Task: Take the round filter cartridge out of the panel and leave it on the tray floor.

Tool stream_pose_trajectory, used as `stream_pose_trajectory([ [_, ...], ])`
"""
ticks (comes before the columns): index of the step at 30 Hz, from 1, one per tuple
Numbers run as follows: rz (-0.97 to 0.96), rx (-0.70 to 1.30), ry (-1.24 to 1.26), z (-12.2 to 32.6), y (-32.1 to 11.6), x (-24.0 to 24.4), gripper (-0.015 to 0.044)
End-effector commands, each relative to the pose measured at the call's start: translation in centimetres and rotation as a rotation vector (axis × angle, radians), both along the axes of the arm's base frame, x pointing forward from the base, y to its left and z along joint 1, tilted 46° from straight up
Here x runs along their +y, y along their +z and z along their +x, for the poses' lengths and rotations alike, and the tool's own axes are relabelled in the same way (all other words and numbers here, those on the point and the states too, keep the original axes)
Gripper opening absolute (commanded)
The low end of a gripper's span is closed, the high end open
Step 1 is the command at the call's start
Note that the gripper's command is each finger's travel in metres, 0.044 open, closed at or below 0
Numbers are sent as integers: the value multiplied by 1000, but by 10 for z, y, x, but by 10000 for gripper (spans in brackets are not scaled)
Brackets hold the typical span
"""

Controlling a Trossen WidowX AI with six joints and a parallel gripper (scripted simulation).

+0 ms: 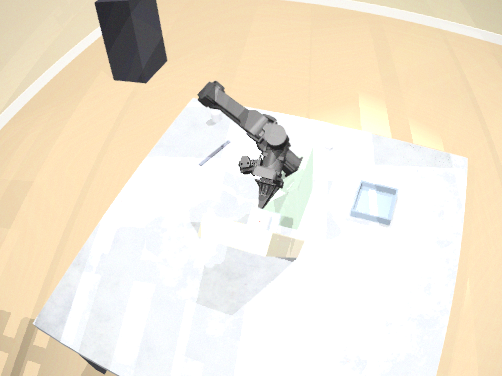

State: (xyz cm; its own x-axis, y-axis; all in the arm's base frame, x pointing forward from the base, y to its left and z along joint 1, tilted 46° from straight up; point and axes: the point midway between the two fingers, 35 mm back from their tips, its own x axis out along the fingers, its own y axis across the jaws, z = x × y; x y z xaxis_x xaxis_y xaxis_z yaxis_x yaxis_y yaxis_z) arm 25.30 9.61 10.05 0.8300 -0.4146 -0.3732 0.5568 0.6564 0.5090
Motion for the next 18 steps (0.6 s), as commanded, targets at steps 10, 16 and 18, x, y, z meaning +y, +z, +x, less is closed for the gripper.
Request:
stream_pose_trajectory([
  [10,13,-10,0,21,31,29,92],
  [16,16,-4,0,21,53,55,224],
  [18,16,-3,1,20,67,69,276],
])
